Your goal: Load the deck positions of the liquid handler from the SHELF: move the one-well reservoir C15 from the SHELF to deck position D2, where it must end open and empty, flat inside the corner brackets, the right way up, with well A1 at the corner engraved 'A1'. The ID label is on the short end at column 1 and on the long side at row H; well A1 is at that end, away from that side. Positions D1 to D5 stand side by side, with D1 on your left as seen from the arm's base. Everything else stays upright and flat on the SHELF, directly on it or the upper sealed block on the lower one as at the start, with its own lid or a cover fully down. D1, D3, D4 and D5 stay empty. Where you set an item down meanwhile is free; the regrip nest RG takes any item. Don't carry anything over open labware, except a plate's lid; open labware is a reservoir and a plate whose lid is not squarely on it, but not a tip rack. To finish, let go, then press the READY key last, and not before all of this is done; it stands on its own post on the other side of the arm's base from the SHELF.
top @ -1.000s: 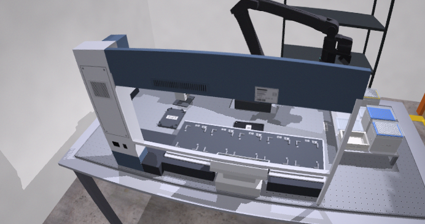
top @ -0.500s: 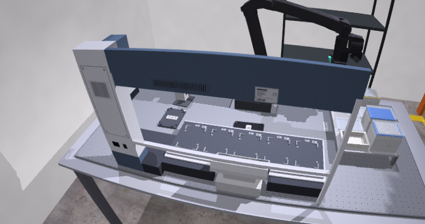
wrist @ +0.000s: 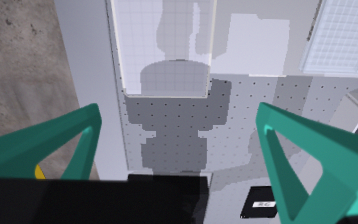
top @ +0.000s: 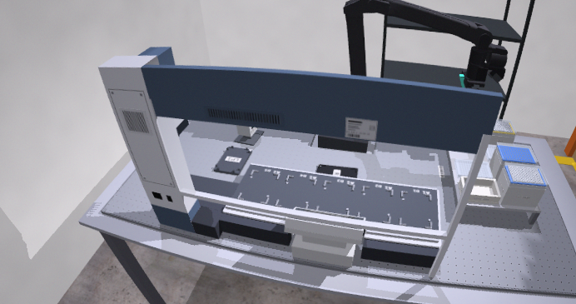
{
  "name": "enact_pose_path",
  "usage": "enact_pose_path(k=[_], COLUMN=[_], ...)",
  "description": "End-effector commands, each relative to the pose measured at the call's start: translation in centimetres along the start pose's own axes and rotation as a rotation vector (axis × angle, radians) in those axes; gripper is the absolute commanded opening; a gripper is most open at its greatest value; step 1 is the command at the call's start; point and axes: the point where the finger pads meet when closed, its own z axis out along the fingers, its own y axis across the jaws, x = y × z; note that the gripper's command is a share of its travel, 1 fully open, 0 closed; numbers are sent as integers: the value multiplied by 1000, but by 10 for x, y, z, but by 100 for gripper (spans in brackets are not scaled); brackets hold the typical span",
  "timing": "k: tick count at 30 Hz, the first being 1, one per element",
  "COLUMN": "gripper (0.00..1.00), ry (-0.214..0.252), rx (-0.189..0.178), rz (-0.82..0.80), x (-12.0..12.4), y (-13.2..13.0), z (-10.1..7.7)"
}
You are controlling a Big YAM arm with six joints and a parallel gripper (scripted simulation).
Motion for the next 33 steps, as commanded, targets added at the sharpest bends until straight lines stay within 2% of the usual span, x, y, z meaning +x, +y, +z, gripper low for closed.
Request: enact_pose_path(k=[1, 7, 8, 9, 10, 11, 13, 15, 17, 18, 33], gripper=[100, 100, 100, 100, 100, 100, 100, 100, 100, 100, 100], ry=[-59, -58, -87, -50, -46, -51, -23, -19, -19, -55, -55], rx=[3, 1, 1, 2, 2, 2, 3, 3, 3, 1, 1], rz=[19, 19, 19, 19, 24, 27, 27, 27, 27, 19, 19], x=[-24, -40, -37, -24, -23, -25, -27, -27, -27, -33, -33], y=[8, 17, 17, 17, 14, 13, 13, 13, 13, 12, 12], z=[-25, -25, -38, -24, -22, -12, 7, 15, 15, -5, -5])
